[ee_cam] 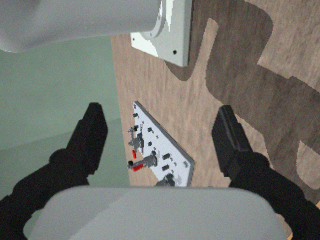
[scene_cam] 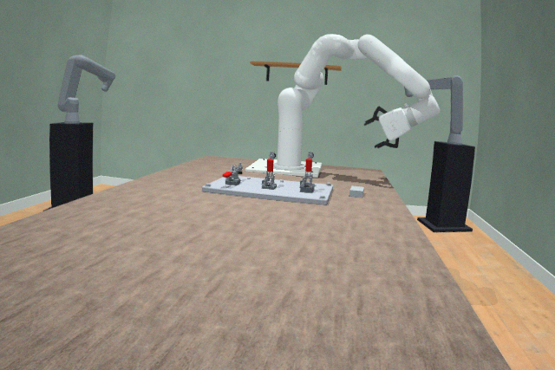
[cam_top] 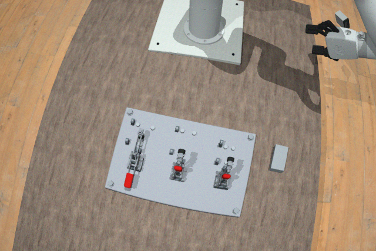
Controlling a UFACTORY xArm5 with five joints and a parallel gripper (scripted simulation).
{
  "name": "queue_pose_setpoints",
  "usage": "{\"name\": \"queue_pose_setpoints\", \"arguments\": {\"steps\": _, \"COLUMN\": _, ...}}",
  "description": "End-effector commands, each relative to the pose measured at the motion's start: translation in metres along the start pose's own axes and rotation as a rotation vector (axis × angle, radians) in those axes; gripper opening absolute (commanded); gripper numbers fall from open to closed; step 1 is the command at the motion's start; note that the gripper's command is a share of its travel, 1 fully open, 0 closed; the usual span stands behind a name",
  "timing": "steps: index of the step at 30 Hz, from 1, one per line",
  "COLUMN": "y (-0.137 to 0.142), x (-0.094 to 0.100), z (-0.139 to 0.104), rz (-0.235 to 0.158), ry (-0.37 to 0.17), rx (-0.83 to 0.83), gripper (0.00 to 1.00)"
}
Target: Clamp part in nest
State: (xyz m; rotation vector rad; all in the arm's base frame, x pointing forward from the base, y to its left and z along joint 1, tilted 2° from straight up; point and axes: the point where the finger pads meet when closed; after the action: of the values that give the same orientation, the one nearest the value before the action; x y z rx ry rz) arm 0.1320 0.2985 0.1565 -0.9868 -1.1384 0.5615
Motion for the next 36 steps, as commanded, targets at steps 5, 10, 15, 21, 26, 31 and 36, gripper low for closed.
{"name": "queue_pose_setpoints", "arguments": {"steps": 5, "y": 0.0, "x": 0.001, "z": -0.001, "rz": -0.007, "ry": 0.002, "rx": -0.007, "gripper": 1.0}}
{"name": "queue_pose_setpoints", "arguments": {"steps": 10, "y": -0.001, "x": 0.003, "z": -0.015, "rz": -0.054, "ry": 0.037, "rx": -0.112, "gripper": 1.0}}
{"name": "queue_pose_setpoints", "arguments": {"steps": 15, "y": -0.002, "x": 0.005, "z": -0.036, "rz": -0.116, "ry": 0.091, "rx": -0.262, "gripper": 1.0}}
{"name": "queue_pose_setpoints", "arguments": {"steps": 21, "y": -0.003, "x": 0.006, "z": -0.055, "rz": -0.167, "ry": 0.146, "rx": -0.401, "gripper": 1.0}}
{"name": "queue_pose_setpoints", "arguments": {"steps": 26, "y": -0.006, "x": 0.006, "z": -0.074, "rz": -0.213, "ry": 0.204, "rx": -0.54, "gripper": 1.0}}
{"name": "queue_pose_setpoints", "arguments": {"steps": 31, "y": -0.008, "x": 0.006, "z": -0.091, "rz": -0.249, "ry": 0.258, "rx": -0.664, "gripper": 1.0}}
{"name": "queue_pose_setpoints", "arguments": {"steps": 36, "y": -0.011, "x": 0.006, "z": -0.103, "rz": -0.274, "ry": 0.301, "rx": -0.757, "gripper": 1.0}}
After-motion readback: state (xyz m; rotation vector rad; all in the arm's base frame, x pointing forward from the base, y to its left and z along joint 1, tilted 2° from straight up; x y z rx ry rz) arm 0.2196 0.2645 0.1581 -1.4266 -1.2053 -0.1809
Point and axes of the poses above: the point where the finger pads meet when closed, its own x axis back along the fingers, its own y axis across the jaws, z = x × y, and after that the axes turned 2 degrees about x, right-handed
